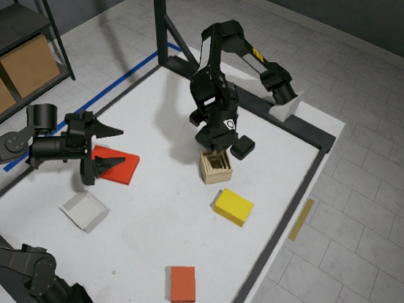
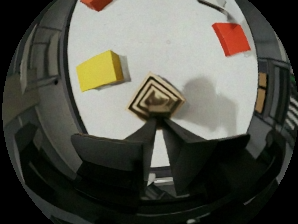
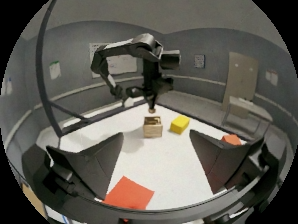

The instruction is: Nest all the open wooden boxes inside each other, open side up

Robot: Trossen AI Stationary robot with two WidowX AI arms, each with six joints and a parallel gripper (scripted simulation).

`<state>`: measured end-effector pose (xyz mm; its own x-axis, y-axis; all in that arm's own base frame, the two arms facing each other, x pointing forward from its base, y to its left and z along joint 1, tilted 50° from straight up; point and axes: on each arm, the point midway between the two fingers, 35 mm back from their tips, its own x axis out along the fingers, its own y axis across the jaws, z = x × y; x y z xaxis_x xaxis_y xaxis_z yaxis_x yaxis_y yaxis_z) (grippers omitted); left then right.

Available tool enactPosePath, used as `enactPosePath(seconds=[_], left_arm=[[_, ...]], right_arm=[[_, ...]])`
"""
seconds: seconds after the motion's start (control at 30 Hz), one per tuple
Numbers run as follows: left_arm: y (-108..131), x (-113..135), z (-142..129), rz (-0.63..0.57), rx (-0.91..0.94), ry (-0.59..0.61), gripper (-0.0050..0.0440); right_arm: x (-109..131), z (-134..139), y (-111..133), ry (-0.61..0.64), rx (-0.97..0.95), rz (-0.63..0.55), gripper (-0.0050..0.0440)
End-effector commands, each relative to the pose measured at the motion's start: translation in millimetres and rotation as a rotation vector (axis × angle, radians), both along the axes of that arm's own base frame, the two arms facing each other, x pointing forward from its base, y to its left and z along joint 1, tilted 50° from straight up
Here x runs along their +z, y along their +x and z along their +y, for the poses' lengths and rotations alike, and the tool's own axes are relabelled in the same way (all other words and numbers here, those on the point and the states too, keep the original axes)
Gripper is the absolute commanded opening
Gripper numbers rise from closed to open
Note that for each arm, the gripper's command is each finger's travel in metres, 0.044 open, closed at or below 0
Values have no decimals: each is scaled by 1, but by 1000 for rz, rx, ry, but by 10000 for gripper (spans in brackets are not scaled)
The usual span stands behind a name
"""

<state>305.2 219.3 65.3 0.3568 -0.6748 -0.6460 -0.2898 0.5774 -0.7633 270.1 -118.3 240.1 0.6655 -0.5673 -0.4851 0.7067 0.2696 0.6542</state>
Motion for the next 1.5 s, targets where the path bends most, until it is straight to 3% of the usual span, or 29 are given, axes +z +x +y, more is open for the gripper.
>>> enactPosePath(seconds=[0.0, 1.4, 1.47], left_arm=[[0, 4, 4, 83, 97, -30, 71], [0, 4, 4, 964, 952, -511, 71], [0, 4, 4, 964, 952, -511, 71]], right_arm=[[1, 1, -1, 1, 0, -6, 400], [1, 1, -1, 1, 0, -6, 400], [1, 1, -1, 1, 0, -6, 400]])
